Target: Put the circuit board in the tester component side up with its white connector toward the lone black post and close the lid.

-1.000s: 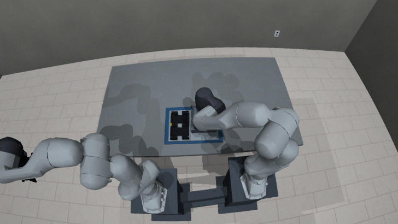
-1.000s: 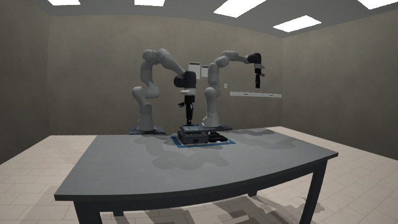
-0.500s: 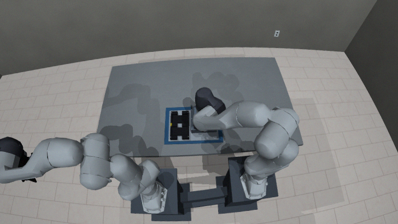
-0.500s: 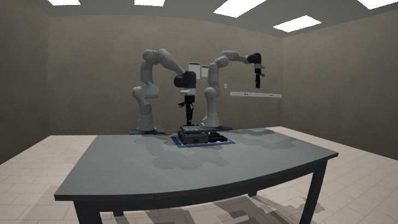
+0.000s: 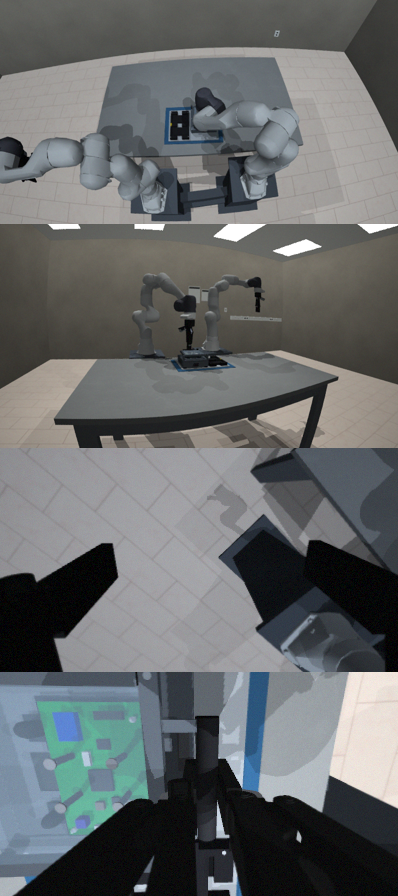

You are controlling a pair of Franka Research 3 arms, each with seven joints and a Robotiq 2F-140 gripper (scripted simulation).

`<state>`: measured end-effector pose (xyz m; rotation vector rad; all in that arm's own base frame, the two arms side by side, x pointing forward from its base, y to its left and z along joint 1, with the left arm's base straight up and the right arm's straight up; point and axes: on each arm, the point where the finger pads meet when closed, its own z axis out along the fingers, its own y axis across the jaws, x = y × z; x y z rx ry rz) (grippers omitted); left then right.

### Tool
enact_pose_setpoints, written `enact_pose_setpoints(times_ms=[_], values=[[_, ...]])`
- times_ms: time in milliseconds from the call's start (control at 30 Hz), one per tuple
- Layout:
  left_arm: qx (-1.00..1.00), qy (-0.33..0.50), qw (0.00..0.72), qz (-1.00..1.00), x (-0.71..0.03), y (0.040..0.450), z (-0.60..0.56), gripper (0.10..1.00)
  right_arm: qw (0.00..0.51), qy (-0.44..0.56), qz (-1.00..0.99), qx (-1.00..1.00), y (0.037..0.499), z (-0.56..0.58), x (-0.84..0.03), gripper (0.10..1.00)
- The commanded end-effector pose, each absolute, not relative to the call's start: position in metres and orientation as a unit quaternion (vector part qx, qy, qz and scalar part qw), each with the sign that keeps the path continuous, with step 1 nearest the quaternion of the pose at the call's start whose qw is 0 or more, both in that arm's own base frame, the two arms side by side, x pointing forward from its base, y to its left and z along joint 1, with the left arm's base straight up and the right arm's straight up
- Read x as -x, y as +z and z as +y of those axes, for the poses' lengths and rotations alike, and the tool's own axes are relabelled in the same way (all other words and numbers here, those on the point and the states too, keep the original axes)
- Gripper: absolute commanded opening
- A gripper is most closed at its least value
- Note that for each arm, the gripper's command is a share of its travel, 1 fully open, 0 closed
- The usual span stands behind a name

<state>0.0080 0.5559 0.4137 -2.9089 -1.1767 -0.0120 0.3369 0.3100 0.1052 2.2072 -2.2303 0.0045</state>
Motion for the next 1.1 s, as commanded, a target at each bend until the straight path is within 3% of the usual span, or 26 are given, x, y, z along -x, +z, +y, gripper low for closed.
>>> enact_pose_setpoints(times_ms=[0,1067], values=[[0.927,-0.004,0.002,-0.375,-0.0080,0.4139,0.5560,1.000,0.000,0.000,-0.712,-0.703,0.0994,0.3091,-0.3389,0.099],[0.927,-0.004,0.002,-0.375,-0.0080,0.4139,0.5560,1.000,0.000,0.000,-0.712,-0.703,0.1050,0.3091,-0.3389,0.099]])
